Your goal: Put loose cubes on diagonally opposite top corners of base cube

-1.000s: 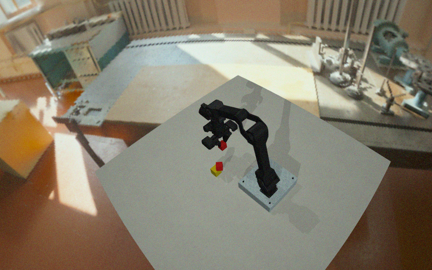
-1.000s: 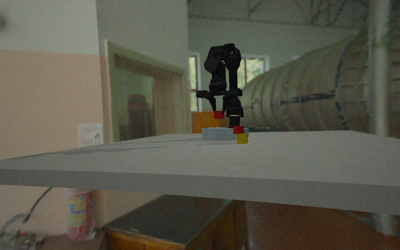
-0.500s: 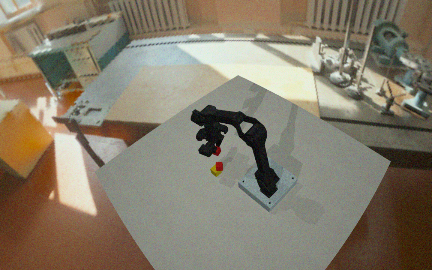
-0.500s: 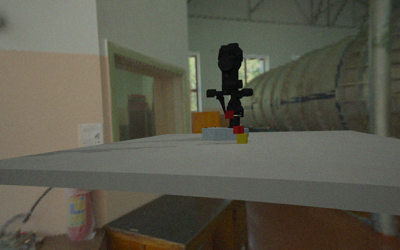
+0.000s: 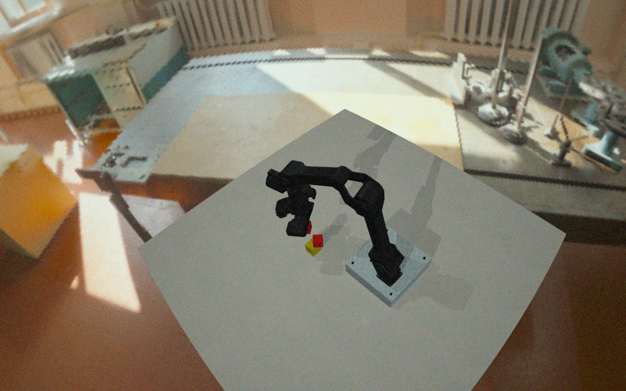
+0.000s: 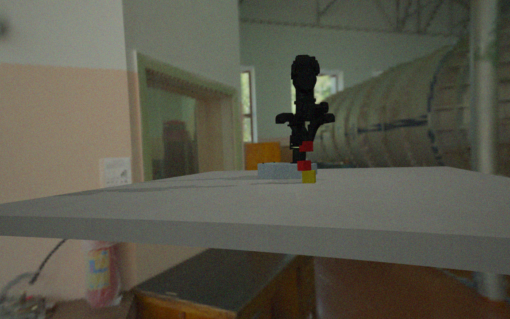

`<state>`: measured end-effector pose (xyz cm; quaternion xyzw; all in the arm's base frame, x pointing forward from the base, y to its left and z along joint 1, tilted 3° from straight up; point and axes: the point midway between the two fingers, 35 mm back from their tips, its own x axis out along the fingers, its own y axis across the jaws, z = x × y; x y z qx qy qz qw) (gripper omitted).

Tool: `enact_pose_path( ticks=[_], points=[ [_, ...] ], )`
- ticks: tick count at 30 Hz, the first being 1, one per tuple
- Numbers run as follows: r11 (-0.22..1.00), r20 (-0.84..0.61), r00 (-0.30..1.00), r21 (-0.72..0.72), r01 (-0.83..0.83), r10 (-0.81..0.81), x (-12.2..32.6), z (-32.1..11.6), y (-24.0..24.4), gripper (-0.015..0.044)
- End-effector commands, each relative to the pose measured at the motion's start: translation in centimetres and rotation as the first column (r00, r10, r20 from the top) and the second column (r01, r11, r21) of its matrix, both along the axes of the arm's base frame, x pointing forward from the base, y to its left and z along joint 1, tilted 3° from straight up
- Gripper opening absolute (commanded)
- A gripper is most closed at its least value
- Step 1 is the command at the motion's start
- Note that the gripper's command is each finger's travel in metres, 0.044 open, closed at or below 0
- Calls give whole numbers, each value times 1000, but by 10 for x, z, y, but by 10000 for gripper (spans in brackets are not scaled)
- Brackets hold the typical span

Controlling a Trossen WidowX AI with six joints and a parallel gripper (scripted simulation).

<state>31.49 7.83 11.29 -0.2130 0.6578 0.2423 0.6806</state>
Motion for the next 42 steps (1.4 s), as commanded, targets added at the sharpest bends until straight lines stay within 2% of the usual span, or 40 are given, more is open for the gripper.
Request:
enact_pose_path(
  ticks=[1, 5, 19, 32, 42],
  points=[
    [996, 3, 996, 6, -92, 92, -4, 0, 11, 105],
    [989, 6, 989, 7, -148, 148, -6, 0, 18, 105],
    [988, 6, 989, 7, -151, 151, -7, -30, 20, 105],
    [988, 6, 988, 7, -151, 151, -7, -31, 20, 105],
    [989, 5, 989, 7, -149, 149, -6, -53, 22, 105]
  ],
)
